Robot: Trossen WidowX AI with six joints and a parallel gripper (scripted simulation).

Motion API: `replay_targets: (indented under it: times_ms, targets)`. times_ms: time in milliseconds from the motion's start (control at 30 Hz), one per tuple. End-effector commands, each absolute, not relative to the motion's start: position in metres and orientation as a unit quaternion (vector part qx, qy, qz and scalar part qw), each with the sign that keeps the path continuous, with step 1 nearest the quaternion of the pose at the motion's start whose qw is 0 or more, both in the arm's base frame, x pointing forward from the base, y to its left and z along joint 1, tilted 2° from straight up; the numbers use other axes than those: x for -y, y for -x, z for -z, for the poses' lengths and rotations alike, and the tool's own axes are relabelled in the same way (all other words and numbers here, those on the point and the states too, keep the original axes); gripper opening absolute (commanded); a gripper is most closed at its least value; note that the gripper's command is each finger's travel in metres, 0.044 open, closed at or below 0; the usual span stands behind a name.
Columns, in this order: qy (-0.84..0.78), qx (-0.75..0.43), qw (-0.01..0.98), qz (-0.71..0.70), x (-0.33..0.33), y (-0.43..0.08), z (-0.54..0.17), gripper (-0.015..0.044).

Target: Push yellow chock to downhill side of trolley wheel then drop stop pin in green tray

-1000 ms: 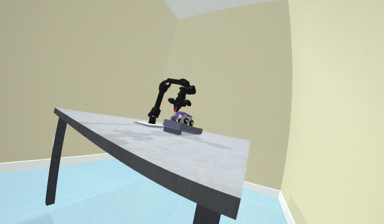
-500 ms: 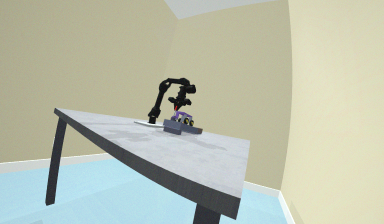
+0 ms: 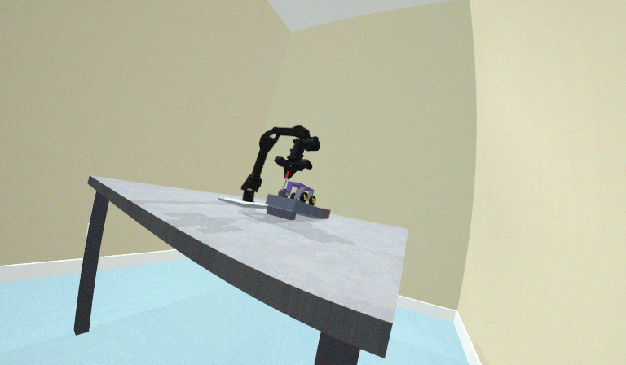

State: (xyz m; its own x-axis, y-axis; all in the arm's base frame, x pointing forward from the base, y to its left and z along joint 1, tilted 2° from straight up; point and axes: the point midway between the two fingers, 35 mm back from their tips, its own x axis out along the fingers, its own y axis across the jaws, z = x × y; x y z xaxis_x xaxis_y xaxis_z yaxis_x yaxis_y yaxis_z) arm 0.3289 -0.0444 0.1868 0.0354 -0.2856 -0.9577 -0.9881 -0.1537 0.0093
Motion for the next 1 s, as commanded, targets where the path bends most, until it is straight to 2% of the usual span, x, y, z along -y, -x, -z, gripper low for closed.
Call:
replay_targets:
  times_ms: [0,667,967]
  targets:
    - [0.610,-0.524,0.387,-0.451,0.046,-0.331,-0.191,0.0000]
    - [0.611,-0.525,0.386,-0.450,0.074,-0.335,-0.195,0.0000]
    - [0.610,-0.525,0.386,-0.451,0.078,-0.310,-0.193,0.0000]
